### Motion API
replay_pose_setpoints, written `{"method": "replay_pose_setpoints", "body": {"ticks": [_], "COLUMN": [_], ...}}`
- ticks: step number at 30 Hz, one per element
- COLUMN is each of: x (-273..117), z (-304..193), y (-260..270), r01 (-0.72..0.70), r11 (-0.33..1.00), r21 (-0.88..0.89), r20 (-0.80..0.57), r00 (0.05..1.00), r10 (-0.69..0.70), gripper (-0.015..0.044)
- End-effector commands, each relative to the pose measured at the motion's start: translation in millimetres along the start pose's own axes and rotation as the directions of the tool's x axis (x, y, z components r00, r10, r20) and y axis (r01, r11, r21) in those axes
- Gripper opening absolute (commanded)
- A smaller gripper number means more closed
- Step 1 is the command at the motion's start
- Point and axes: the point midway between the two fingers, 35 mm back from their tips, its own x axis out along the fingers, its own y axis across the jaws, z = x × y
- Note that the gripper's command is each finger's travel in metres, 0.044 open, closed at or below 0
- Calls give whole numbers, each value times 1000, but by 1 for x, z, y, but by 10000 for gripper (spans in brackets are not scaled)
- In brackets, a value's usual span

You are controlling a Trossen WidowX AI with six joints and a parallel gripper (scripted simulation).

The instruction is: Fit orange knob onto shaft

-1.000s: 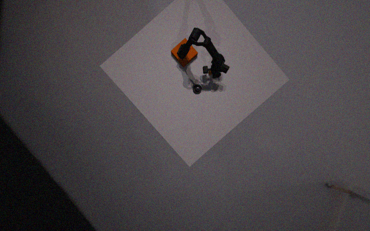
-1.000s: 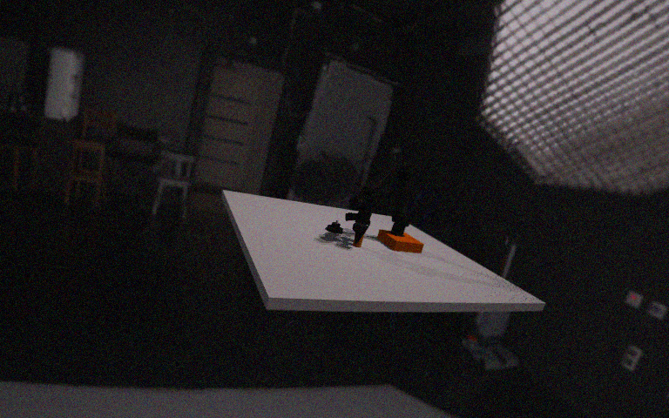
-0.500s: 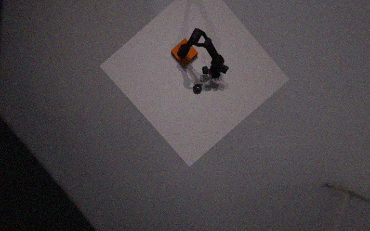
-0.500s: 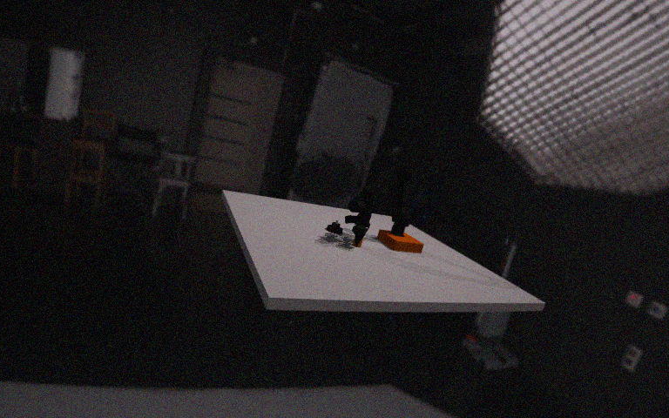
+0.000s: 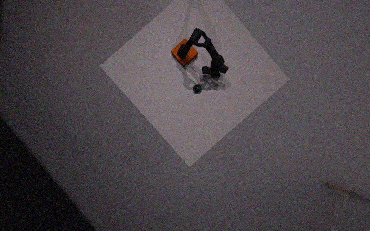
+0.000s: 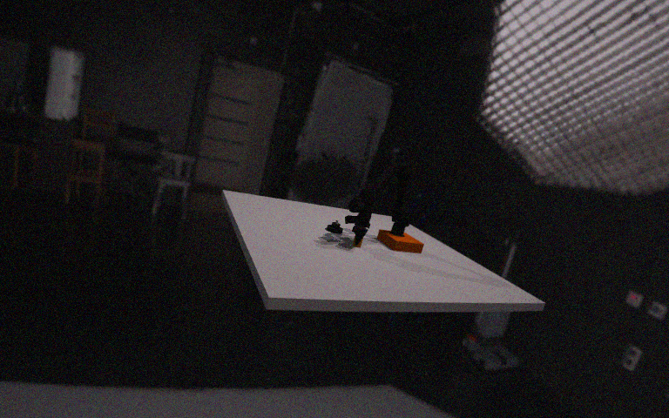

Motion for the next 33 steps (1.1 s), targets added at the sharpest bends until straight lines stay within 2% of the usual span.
{"method": "replay_pose_setpoints", "body": {"ticks": [1,3,33], "x": [-2,-7,-101], "z": [0,0,5], "y": [-1,0,7], "r01": [8,8,7], "r11": [1000,1000,1000], "r21": [3,3,3], "r20": [-4,-4,-4], "r00": [1000,1000,1000], "r10": [-8,-8,-7], "gripper": [39,0,0]}}
